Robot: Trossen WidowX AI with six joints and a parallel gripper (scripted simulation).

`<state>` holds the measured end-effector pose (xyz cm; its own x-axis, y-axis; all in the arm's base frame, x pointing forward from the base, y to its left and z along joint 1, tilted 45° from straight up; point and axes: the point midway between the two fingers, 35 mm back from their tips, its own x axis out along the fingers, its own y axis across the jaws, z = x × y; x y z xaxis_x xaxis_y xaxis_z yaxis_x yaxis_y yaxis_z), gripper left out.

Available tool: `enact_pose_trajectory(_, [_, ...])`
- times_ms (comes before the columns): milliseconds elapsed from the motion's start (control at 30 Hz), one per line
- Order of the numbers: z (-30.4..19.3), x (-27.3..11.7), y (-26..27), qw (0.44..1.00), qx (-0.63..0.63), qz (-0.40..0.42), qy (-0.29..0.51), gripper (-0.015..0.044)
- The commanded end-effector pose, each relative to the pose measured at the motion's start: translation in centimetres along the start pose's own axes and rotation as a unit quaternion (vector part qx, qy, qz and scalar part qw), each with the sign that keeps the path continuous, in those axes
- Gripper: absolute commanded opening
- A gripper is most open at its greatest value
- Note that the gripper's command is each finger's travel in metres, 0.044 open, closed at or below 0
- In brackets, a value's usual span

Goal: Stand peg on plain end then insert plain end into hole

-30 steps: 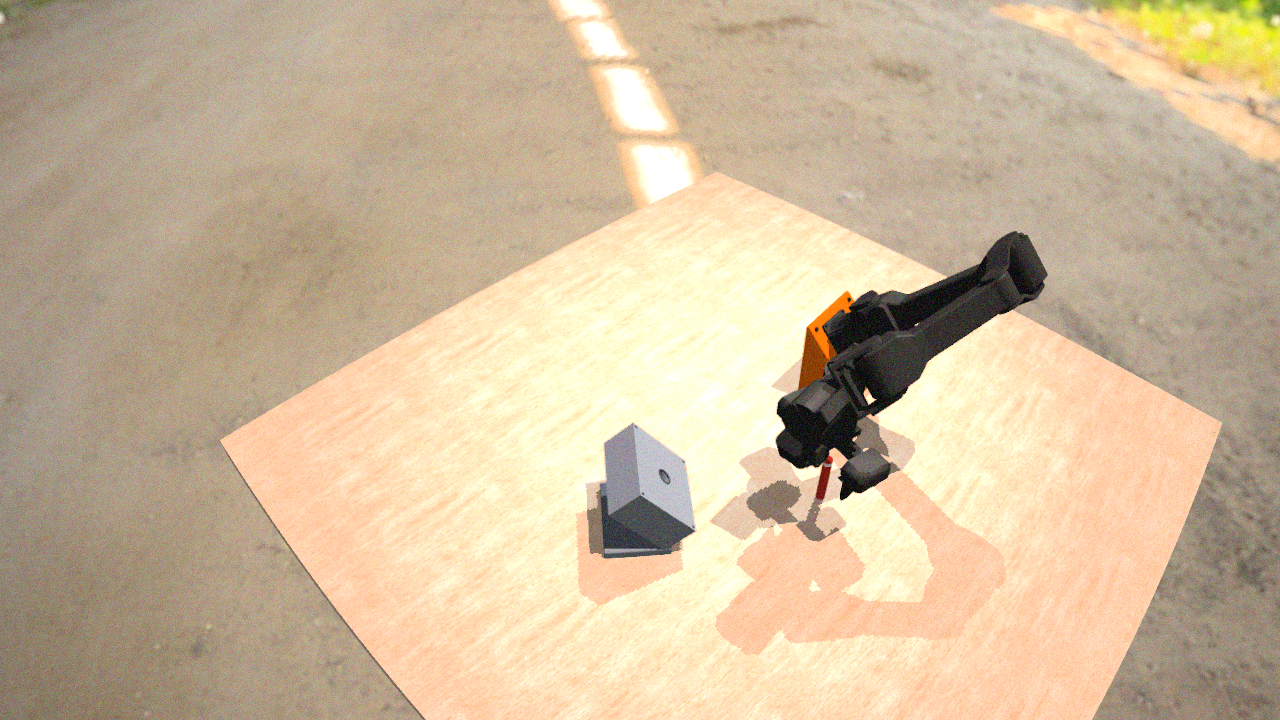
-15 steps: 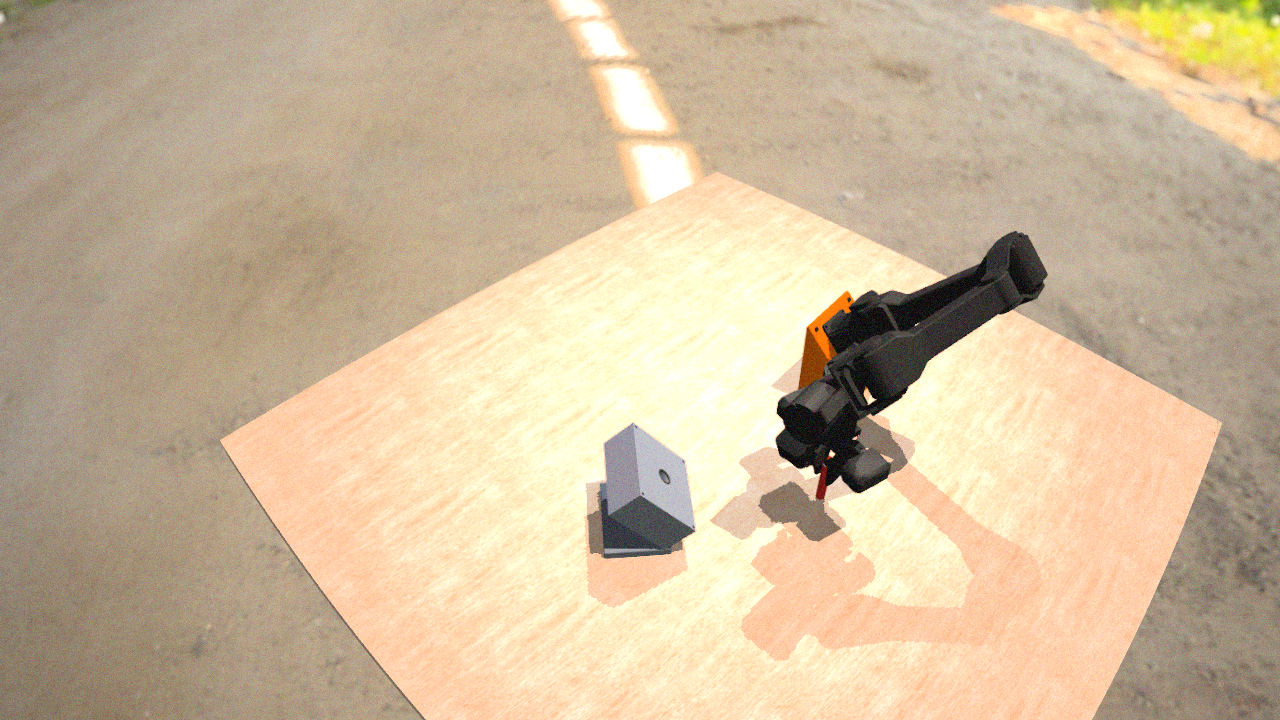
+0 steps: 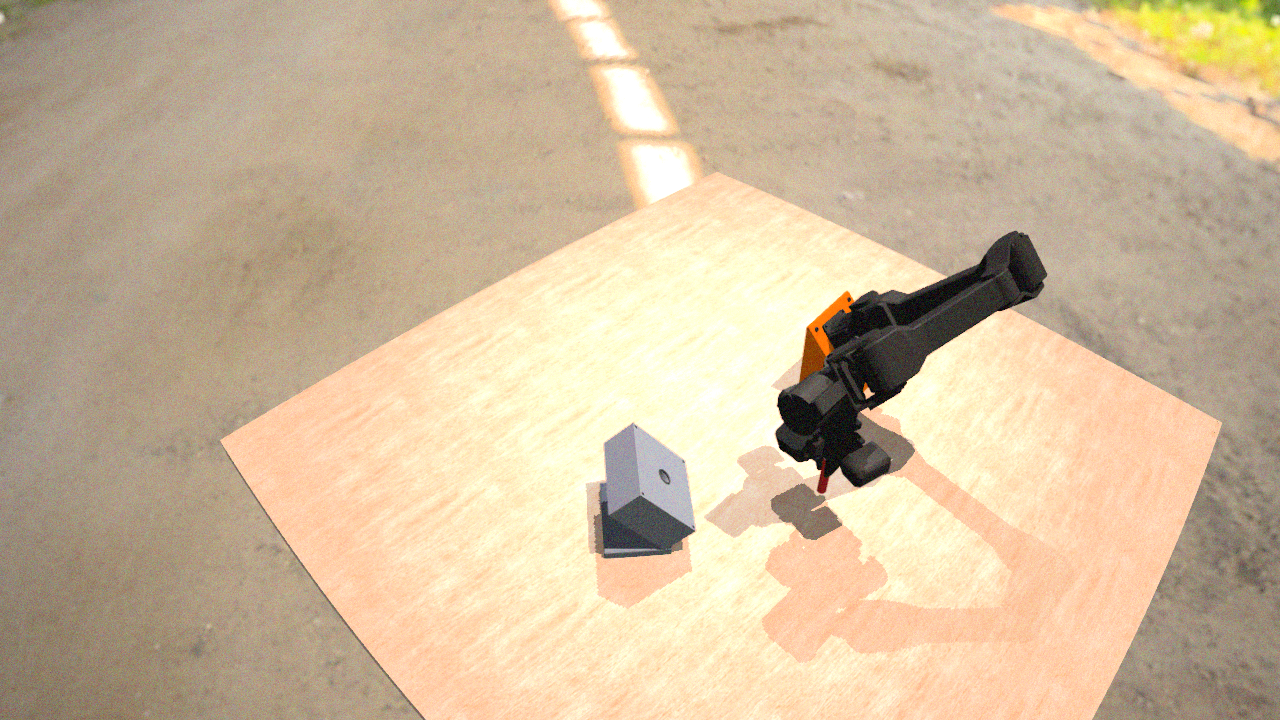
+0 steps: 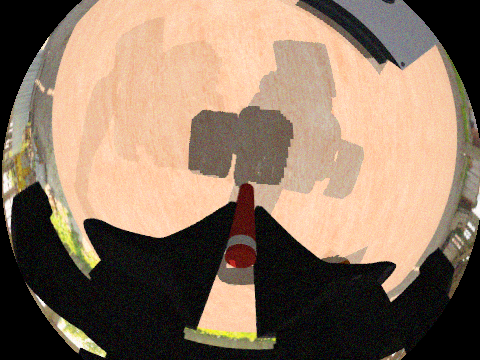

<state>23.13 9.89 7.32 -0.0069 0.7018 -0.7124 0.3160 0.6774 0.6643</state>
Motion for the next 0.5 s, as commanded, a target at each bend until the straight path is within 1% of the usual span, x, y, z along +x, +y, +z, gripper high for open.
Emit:
enact_pose_trajectory(0, [0.4, -1.3, 0.1, 1.000, -0.004, -0.002, -0.004, 0.0000])
enact_pose_trajectory(467, [0.4, -6.6, -0.1, 1.000, -0.001, 0.001, -0.001, 0.0000])
